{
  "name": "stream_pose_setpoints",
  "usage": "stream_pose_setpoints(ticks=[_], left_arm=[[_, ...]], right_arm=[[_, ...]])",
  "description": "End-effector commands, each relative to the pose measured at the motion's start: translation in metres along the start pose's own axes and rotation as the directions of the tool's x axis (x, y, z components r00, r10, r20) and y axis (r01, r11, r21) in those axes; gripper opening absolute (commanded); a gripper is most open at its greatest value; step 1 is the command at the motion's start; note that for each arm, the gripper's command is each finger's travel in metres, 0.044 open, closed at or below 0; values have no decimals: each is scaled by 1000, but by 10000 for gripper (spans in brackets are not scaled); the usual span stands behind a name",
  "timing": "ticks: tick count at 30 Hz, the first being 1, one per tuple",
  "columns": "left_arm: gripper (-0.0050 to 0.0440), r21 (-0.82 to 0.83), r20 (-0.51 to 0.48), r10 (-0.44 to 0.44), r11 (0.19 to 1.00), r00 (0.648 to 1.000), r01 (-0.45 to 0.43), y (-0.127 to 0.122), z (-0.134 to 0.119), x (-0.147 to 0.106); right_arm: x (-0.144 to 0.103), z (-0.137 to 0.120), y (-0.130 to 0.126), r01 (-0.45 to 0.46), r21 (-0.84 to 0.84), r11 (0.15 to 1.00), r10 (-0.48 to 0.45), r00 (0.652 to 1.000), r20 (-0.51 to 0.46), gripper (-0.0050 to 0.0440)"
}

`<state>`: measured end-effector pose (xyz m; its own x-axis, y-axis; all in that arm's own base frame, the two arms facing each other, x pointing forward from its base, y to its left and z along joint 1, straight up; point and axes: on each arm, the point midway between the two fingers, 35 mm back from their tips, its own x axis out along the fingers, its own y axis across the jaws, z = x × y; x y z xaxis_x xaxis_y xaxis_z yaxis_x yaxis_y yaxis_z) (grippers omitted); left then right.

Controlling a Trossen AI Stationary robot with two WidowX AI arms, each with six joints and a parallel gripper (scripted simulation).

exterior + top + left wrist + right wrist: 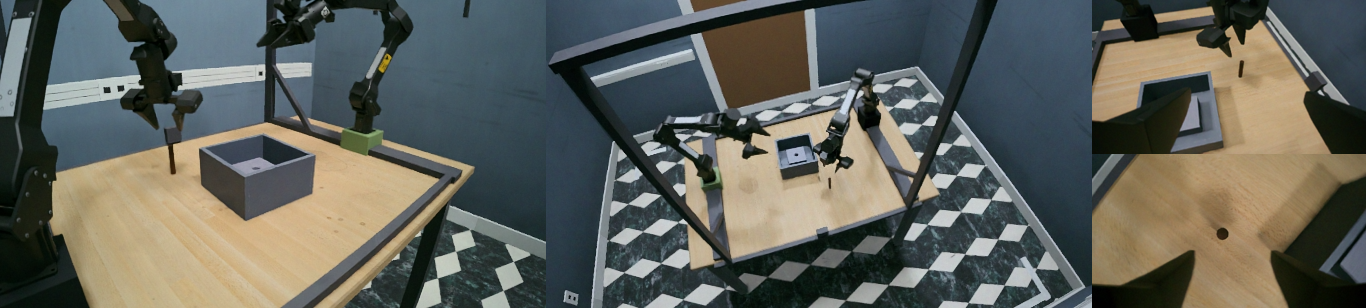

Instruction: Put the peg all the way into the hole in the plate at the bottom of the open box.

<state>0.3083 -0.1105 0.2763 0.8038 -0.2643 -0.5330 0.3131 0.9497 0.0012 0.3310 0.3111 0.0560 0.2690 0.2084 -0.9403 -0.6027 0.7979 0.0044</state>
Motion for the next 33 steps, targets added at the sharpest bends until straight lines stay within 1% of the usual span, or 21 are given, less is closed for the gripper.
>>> stream_pose_setpoints(ticks=[1,2,4,6,10,14,19,21,25,29,30,33], left_arm=[[440,-3,24,0,1000,1000,0,0,7,-6],[440,-3,24,0,1000,1000,0,0,7,-6],[440,-3,24,0,1000,1000,0,0,7,-6],[440,-3,24,0,1000,1000,0,0,7,-6],[440,-3,24,0,1000,1000,0,0,7,-6],[440,-3,24,0,1000,1000,0,0,7,-6],[440,-3,24,0,1000,1000,0,0,7,-6],[440,-3,24,0,1000,1000,0,0,7,-6],[440,-3,24,0,1000,1000,0,0,7,-6],[440,-3,24,0,1000,1000,0,0,7,-6],[440,-3,24,0,1000,1000,0,0,7,-6],[440,-3,24,0,1000,1000,0,0,7,-6]], right_arm=[[0,9,9,62,174,983,-66,998,15,200],[2,9,11,79,214,974,-84,996,12,176],[2,9,11,79,214,974,-84,996,12,176],[5,10,14,111,318,941,-118,993,2,170],[10,11,19,167,483,860,-178,984,-24,170],[15,12,25,212,618,758,-227,972,-55,170],[18,13,28,241,718,653,-260,962,-86,170],[18,13,28,241,718,653,-260,962,-86,170],[19,14,28,249,744,620,-270,958,-96,170],[19,14,28,249,745,618,-270,958,-96,170],[23,10,27,260,743,617,-273,956,-107,170],[32,10,23,259,742,619,-272,956,-107,170]])
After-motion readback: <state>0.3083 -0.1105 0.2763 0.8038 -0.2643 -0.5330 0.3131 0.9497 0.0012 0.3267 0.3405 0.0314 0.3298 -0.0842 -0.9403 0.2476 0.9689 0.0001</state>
